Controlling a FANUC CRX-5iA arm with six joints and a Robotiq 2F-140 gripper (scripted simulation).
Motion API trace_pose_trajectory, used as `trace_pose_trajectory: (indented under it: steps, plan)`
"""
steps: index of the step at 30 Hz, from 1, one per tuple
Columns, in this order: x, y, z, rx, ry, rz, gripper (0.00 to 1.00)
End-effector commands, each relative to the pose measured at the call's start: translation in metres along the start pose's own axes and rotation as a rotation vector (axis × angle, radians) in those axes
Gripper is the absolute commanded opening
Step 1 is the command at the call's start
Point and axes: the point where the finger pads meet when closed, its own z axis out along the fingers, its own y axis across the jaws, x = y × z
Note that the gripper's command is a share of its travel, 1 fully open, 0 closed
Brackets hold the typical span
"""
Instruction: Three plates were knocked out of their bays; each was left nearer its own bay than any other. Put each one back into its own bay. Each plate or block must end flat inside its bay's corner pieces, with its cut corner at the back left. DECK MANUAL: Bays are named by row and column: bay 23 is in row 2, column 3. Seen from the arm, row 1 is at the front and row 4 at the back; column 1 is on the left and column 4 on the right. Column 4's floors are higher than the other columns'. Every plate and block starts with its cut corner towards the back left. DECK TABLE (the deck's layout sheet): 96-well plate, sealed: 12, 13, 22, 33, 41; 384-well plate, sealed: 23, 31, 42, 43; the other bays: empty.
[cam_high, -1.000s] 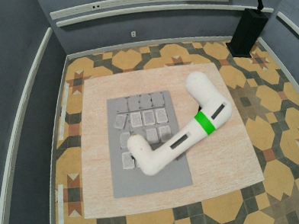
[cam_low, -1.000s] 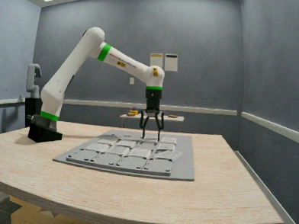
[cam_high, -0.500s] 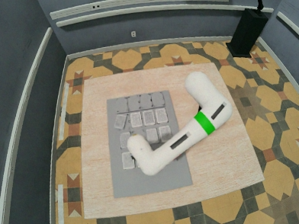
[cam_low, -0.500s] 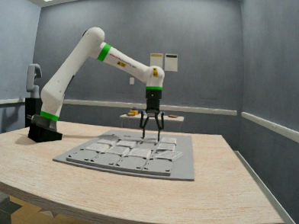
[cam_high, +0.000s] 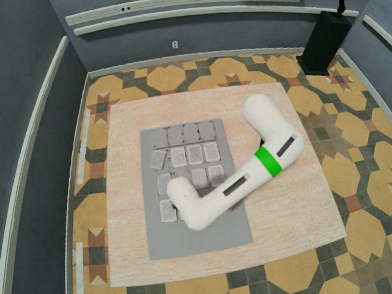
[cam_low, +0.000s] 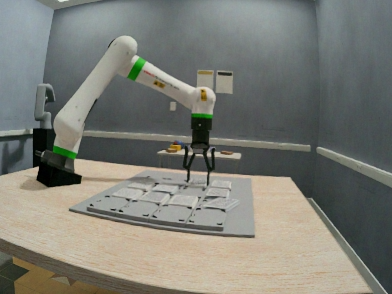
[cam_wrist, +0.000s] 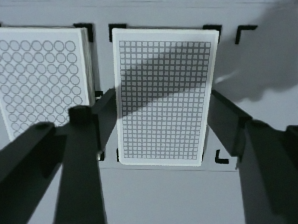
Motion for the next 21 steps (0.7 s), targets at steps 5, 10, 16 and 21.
trace_pose_trajectory:
  steps: [5, 10, 16, 21]
  plan:
    - [-0.0001, -0.0007, -0.0007, 0.002, 0.0, 0.0, 0.1]
    - [-0.0001, -0.0007, -0.0009, 0.002, 0.0, 0.0, 0.7]
    - [-0.0001, -0.0007, -0.0009, 0.002, 0.0, 0.0, 0.7]
    - [-0.0001, -0.0007, -0.0009, 0.002, 0.0, 0.0, 0.7]
